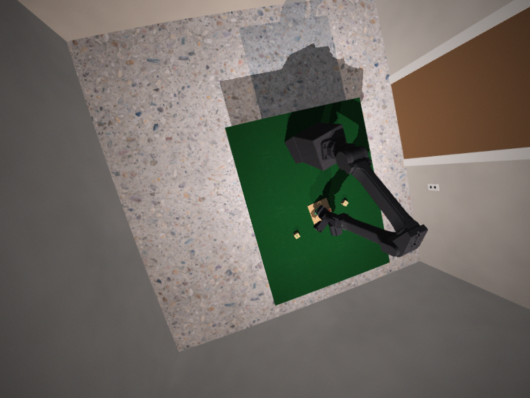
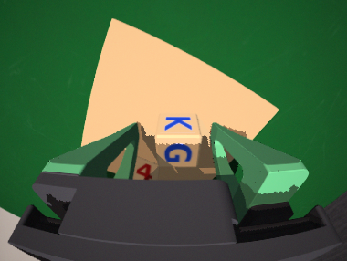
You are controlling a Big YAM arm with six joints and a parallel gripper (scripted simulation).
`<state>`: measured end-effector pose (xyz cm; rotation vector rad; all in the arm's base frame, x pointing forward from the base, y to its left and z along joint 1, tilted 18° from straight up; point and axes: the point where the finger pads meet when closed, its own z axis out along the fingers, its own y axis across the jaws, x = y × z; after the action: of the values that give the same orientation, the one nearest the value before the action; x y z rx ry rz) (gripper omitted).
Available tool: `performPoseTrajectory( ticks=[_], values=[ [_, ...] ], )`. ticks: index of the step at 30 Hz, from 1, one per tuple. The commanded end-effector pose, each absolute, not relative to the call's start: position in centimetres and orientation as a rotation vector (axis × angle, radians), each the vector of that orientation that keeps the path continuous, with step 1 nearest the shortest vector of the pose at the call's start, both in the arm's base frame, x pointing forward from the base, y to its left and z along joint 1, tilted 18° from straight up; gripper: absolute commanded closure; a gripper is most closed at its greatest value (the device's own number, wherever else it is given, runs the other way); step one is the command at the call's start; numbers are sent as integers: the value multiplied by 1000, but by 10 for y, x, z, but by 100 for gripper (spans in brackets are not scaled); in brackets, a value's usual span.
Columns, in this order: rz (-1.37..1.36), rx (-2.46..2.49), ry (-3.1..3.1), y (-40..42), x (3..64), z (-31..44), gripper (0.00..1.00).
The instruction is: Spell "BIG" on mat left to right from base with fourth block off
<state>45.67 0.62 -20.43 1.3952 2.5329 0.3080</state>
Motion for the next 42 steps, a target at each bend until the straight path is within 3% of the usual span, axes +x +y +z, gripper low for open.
performPoseTrajectory(
  ticks=[1,17,18,42],
  values=[
    [301,1397,2534,9,456,-211,54],
    [301,1397,2534,9,456,-211,54],
    [301,1397,2534,9,456,-211,73],
    [301,1396,2535,9,456,-211,73]
  ],
)
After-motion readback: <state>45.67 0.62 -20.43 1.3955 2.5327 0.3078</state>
